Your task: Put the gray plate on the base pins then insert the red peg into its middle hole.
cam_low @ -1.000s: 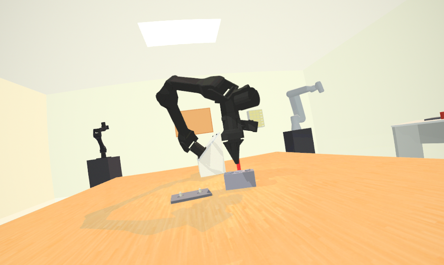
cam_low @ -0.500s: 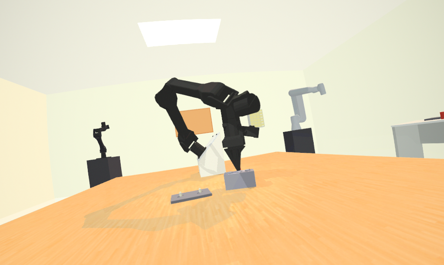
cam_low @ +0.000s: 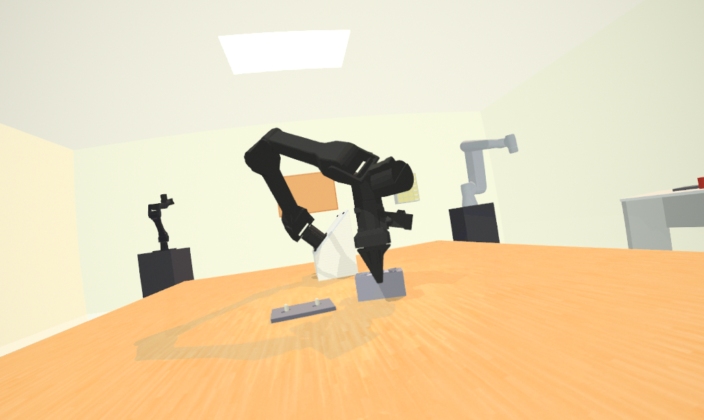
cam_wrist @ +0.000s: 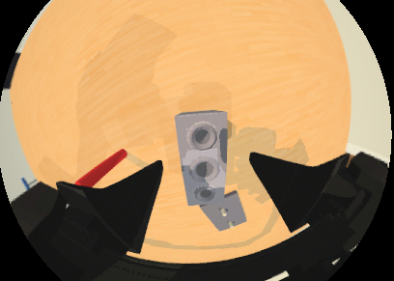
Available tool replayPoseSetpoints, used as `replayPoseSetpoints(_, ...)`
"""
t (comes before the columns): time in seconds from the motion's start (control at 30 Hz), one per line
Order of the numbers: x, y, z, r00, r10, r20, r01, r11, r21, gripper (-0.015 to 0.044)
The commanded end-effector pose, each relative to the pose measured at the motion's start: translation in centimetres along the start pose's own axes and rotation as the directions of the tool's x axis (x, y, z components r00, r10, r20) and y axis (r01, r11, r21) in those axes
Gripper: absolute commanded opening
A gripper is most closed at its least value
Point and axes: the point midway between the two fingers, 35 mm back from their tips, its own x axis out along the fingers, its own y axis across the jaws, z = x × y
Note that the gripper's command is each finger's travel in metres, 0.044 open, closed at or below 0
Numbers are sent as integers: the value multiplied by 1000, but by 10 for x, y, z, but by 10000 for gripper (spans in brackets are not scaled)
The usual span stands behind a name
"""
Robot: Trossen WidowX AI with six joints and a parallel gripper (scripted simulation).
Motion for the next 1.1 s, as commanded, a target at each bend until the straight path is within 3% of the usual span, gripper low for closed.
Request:
replayPoseSetpoints(0.0, 11, 3, 0, 1000, 7, -10, -7, 1000, -10, 440)
replayPoseSetpoints(0.53, 33, 4, -2, 1000, 7, -13, -7, 1000, -11, 440)
replayPoseSetpoints(0.87, 33, 4, -2, 1000, 7, -13, -7, 1000, -11, 177)
replayPoseSetpoints(1.07, 33, 4, -2, 1000, 7, -13, -7, 1000, -11, 138)
